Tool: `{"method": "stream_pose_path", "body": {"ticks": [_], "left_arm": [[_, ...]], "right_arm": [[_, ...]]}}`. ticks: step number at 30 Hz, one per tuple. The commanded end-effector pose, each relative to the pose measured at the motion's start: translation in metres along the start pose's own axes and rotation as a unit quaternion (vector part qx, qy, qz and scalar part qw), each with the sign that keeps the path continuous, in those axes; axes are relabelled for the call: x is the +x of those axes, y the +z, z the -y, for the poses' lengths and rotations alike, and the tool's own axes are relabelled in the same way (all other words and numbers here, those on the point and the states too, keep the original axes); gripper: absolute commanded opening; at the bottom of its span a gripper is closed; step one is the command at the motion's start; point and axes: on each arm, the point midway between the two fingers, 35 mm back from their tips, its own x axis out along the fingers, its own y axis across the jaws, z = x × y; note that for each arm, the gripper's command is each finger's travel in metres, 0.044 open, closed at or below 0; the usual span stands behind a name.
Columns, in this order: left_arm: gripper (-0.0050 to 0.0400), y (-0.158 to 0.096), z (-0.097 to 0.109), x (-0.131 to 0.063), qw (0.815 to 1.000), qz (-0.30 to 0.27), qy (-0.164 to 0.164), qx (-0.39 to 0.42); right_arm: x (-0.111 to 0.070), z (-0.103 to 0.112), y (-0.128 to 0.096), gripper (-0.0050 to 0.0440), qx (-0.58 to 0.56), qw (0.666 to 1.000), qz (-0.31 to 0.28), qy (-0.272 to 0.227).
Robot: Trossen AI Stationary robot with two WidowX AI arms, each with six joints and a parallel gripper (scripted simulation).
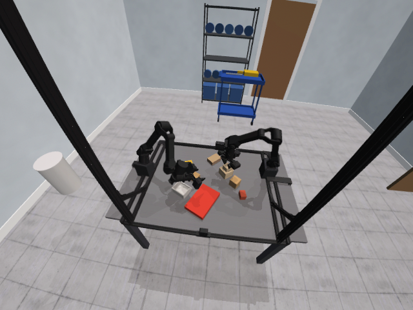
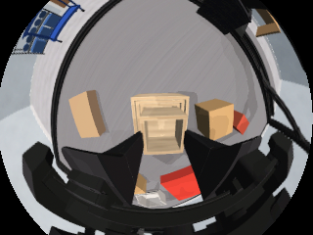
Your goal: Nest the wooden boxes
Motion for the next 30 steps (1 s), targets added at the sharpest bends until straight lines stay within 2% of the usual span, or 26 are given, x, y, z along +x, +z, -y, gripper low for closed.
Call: {"method": "stream_pose_path", "body": {"ticks": [1, 30], "left_arm": [[0.0400, -0.0005, -0.0007, 0.0002, 1.000, 0.000, 0.002, 0.001], [0.0400, -0.0005, -0.0007, 0.0002, 1.000, 0.000, 0.002, 0.001]], "right_arm": [[0.0019, 0.0012, -0.0001, 0.0000, 0.001, 1.000, -0.001, -0.002], [0.0073, 0.0008, -0.0008, 0.0000, 0.001, 1.000, -0.001, -0.002]]}}
